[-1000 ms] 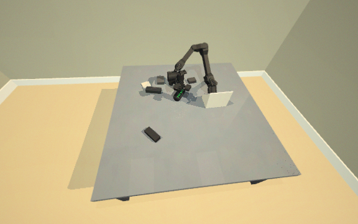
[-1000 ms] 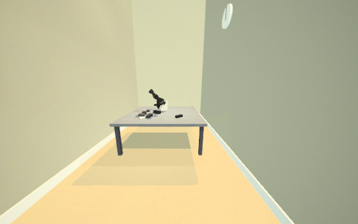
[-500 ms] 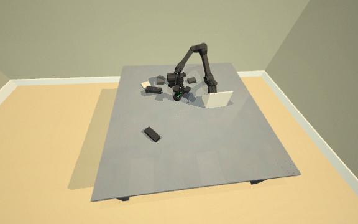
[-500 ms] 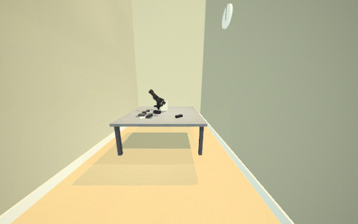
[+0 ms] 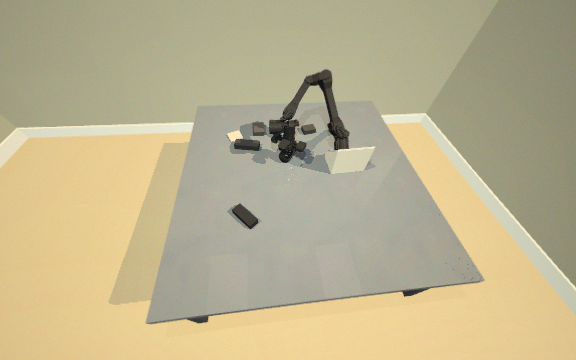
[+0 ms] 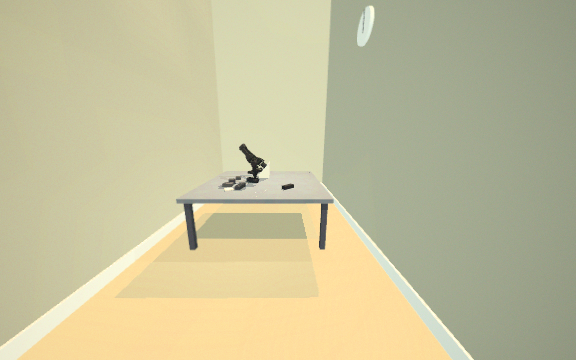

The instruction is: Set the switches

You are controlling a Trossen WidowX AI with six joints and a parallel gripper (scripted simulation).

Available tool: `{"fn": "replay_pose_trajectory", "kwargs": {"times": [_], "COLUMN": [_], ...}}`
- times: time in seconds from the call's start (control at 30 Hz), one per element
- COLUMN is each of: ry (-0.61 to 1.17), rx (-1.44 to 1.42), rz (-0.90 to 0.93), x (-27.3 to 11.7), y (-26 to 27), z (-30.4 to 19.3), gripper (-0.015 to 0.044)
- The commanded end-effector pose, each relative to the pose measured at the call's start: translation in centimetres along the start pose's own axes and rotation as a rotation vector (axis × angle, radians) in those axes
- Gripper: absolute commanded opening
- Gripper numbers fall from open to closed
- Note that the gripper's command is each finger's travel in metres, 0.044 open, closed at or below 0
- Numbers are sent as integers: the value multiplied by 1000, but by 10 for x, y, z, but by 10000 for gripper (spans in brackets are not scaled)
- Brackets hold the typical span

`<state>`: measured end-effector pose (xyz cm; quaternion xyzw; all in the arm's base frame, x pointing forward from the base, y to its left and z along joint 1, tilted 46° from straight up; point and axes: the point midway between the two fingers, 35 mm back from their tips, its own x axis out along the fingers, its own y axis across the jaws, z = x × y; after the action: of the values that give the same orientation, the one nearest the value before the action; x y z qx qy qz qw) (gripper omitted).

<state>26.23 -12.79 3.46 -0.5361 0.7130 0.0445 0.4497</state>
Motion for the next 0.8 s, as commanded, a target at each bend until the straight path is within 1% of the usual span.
{"fn": "replay_pose_trajectory", "kwargs": {"times": [0.0, 0.17, 0.27, 0.33, 0.5, 0.63, 0.77], "ry": [1, 1, -1, 0, 0, -1, -1], "rx": [-3, -1, -3, -3, -3, -9, -9], "rz": [1, 2, 2, 2, 2, 1, 1], "x": [2, -1, -33, -43, -43, -42, -42], "y": [1, 1, 0, 1, 0, -17, -18], "z": [0, 0, 1, 0, 1, 19, 20], "gripper": [0, 0, 0, 0, 0, 0, 0]}}
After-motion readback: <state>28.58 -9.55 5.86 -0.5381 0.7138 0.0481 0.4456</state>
